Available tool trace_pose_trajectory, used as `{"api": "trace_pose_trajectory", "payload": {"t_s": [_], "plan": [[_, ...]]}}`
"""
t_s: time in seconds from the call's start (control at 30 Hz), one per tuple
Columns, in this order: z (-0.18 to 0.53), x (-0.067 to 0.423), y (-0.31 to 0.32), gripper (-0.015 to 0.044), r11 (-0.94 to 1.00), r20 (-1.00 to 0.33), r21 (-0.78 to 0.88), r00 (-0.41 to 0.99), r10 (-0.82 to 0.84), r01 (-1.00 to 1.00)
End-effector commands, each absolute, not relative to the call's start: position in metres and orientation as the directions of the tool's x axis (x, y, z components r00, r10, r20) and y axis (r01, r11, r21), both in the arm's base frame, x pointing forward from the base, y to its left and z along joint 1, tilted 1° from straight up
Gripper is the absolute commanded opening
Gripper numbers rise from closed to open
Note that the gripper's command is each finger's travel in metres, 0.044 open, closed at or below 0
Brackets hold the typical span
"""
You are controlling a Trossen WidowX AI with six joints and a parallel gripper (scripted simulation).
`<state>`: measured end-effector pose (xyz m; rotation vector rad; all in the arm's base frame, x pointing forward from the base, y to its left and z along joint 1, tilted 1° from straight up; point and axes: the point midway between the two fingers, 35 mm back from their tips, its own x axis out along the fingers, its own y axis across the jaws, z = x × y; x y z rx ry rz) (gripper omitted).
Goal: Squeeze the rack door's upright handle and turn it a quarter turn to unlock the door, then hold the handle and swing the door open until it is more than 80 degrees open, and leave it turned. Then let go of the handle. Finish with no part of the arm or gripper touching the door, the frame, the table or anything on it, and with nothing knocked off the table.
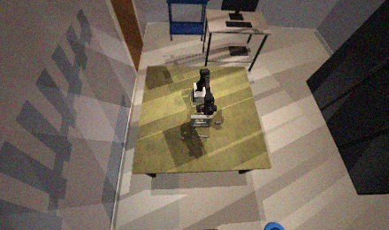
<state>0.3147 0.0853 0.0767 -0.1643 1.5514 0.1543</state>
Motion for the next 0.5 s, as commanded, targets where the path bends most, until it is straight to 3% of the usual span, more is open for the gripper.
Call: {"api": "trace_pose_trajectory", "payload": {"t_s": [0.0,0.47], "plan": [[0.0758,0.3145,0.0853,0.0016,0.942,-1.0,-0.01,0.013,-0.006,-0.335],[0.0758,0.3145,0.0853,0.0016,0.513,-1.0,-0.014,0.013,-0.006,-0.858]]}}
